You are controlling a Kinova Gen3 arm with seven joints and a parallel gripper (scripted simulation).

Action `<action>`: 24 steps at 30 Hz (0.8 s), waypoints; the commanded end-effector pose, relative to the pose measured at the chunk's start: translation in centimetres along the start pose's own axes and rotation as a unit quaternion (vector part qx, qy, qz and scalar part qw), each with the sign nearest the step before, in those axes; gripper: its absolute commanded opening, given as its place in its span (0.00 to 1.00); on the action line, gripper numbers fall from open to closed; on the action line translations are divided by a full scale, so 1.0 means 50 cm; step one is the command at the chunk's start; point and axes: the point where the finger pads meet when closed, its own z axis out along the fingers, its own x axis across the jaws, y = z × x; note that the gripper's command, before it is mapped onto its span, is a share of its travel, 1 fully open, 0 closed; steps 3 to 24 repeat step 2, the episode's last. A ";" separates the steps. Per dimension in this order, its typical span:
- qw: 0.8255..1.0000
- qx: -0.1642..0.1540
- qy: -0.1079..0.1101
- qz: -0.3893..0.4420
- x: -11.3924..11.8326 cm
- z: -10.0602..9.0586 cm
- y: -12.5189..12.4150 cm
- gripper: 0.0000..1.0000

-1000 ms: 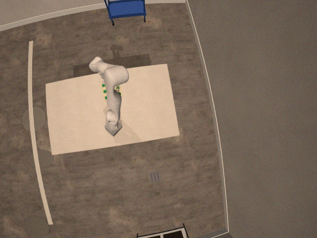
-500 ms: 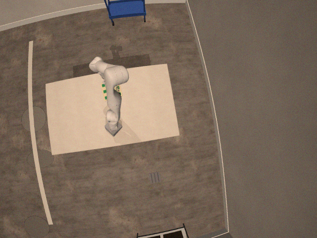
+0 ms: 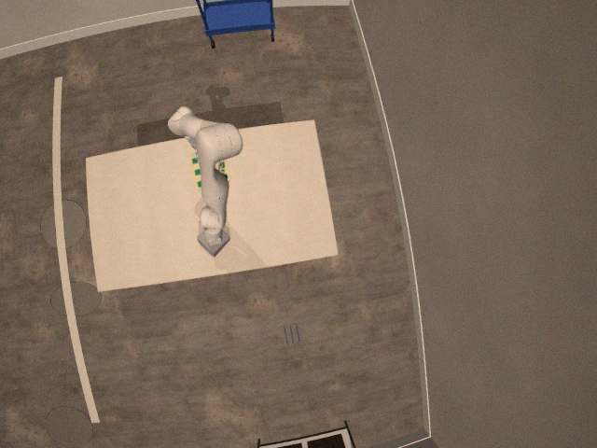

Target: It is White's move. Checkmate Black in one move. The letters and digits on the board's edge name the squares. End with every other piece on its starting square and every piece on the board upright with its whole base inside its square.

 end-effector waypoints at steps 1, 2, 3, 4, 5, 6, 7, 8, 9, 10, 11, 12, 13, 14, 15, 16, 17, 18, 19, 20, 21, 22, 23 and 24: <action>1.000 -0.001 0.000 0.000 0.000 -0.001 0.001 1.00; 1.000 -0.001 0.000 0.000 0.000 -0.001 0.001 1.00; 1.000 -0.001 0.000 0.000 0.000 -0.001 0.001 1.00; 1.000 -0.001 0.000 0.000 0.000 -0.001 0.001 1.00; 1.000 -0.001 0.000 0.000 0.000 -0.001 0.001 1.00; 1.000 -0.001 0.000 0.000 0.000 -0.001 0.001 1.00; 1.000 -0.001 0.000 0.000 0.000 -0.001 0.001 1.00; 1.000 -0.001 0.000 0.000 0.000 -0.001 0.001 1.00; 1.000 -0.001 0.000 0.000 0.000 -0.001 0.001 1.00; 1.000 -0.001 0.000 0.000 0.000 -0.001 0.001 1.00; 1.000 -0.001 0.000 0.000 0.000 -0.001 0.001 1.00; 1.000 -0.001 0.000 0.000 0.000 -0.001 0.001 1.00; 1.000 -0.001 0.000 0.000 0.000 -0.001 0.001 1.00; 1.000 -0.001 0.000 0.000 0.000 -0.001 0.001 1.00; 1.000 -0.001 0.000 0.000 0.000 -0.001 0.001 1.00; 1.000 -0.001 0.000 0.000 0.000 -0.001 0.001 1.00; 1.000 -0.001 0.000 0.000 0.000 -0.001 0.001 1.00; 1.000 -0.001 0.000 0.000 0.000 -0.001 0.001 1.00; 1.000 -0.001 0.000 0.000 0.000 -0.001 0.001 1.00; 1.000 -0.001 0.000 0.000 0.000 -0.001 0.001 1.00; 1.000 -0.001 0.000 0.000 0.000 -0.001 0.001 1.00; 1.000 -0.001 0.000 0.000 0.000 -0.001 0.001 1.00; 1.000 -0.001 0.000 0.000 0.000 -0.001 0.001 1.00; 1.000 -0.001 0.000 0.000 0.000 -0.001 0.001 1.00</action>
